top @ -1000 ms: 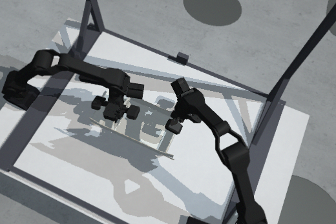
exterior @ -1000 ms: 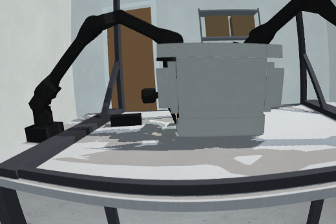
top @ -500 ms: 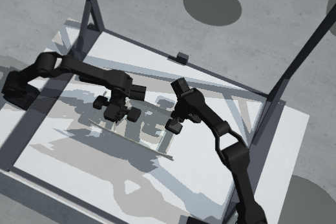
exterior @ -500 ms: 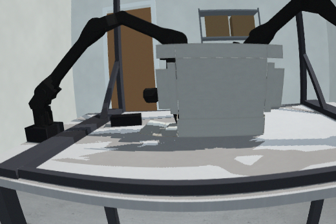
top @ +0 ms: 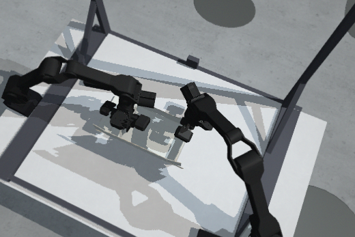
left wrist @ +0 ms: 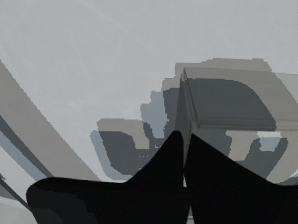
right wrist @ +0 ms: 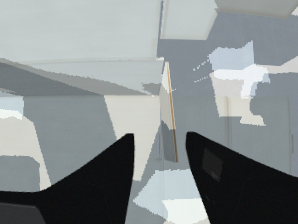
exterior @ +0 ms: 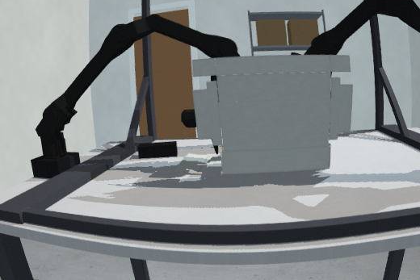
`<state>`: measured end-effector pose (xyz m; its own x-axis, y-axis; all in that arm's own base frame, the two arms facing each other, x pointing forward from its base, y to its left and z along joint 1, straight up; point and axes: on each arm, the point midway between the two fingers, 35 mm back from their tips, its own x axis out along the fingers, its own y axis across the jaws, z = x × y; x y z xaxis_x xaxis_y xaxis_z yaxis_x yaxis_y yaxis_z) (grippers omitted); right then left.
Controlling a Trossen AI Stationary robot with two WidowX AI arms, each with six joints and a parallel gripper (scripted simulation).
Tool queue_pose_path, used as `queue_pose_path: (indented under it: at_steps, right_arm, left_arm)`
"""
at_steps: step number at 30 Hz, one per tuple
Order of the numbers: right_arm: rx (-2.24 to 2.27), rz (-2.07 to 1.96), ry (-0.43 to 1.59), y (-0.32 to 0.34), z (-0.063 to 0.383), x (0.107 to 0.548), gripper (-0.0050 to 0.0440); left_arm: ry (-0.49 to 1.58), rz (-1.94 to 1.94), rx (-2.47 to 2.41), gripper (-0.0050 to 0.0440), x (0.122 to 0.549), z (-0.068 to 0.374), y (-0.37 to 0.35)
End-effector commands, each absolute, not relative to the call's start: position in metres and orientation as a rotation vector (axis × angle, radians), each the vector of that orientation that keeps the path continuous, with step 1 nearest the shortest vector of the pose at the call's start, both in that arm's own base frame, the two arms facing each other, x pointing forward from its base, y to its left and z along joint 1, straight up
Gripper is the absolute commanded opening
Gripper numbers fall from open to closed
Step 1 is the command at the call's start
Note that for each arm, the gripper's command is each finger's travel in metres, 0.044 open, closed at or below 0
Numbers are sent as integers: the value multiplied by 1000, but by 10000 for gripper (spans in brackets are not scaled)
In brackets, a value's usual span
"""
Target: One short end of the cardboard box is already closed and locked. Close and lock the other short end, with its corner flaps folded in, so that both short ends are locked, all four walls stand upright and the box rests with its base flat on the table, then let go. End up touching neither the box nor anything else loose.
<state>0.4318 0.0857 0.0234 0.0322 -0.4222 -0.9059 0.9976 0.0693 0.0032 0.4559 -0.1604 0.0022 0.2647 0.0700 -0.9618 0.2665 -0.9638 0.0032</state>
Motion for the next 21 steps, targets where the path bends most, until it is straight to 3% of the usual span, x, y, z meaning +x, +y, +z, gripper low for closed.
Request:
queue_pose_path:
  at_steps: [1, 21]
  right_arm:
    - [869, -1313, 894, 87, 31, 435, 150]
    - [888, -1341, 885, 101, 59, 435, 150]
  left_arm:
    - [304, -1756, 2371, 0, 459, 11, -162]
    - [304, -1756, 2370, 0, 459, 11, -162]
